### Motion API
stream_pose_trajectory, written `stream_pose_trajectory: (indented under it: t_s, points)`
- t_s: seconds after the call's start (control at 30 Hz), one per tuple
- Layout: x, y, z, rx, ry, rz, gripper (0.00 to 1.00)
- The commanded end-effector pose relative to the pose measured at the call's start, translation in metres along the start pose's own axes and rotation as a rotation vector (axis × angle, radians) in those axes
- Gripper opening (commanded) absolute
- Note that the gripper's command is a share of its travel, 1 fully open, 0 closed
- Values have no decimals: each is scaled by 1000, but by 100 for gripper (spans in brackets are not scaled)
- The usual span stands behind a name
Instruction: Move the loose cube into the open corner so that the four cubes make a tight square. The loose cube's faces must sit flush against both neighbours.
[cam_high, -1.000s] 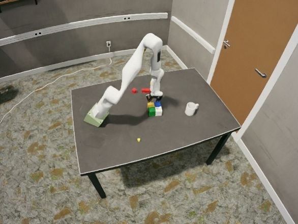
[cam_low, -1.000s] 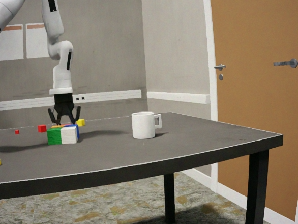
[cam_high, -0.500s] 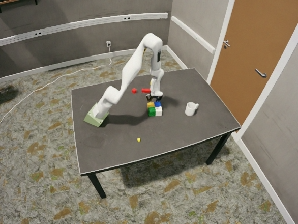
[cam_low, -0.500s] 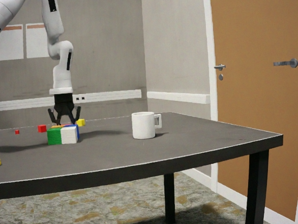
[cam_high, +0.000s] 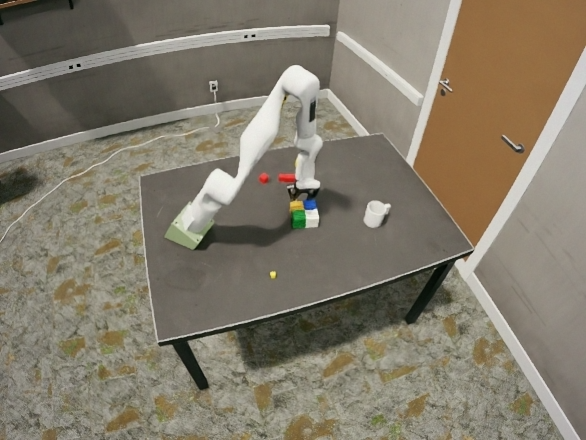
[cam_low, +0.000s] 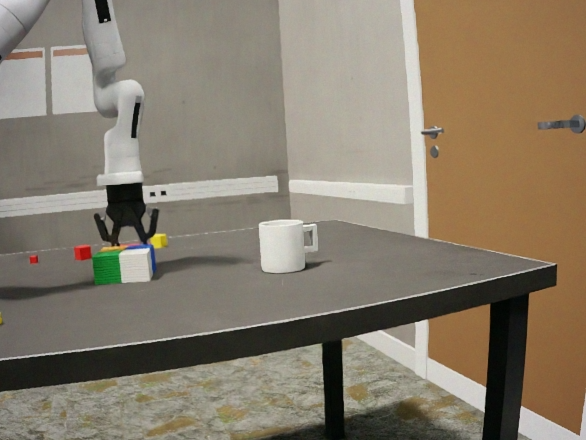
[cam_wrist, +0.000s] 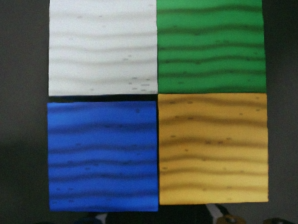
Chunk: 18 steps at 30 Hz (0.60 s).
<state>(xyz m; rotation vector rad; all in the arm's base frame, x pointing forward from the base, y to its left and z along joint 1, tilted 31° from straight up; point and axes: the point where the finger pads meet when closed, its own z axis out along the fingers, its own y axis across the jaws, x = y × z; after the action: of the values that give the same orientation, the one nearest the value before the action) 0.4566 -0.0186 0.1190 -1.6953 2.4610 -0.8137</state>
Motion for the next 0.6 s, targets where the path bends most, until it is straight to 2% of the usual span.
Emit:
stream_pose_trajectory:
  t_s: [0.0,0.57]
  points:
    - [1,0,0,1,-1,1,56]
    - [3,0,0,1,-1,1,56]
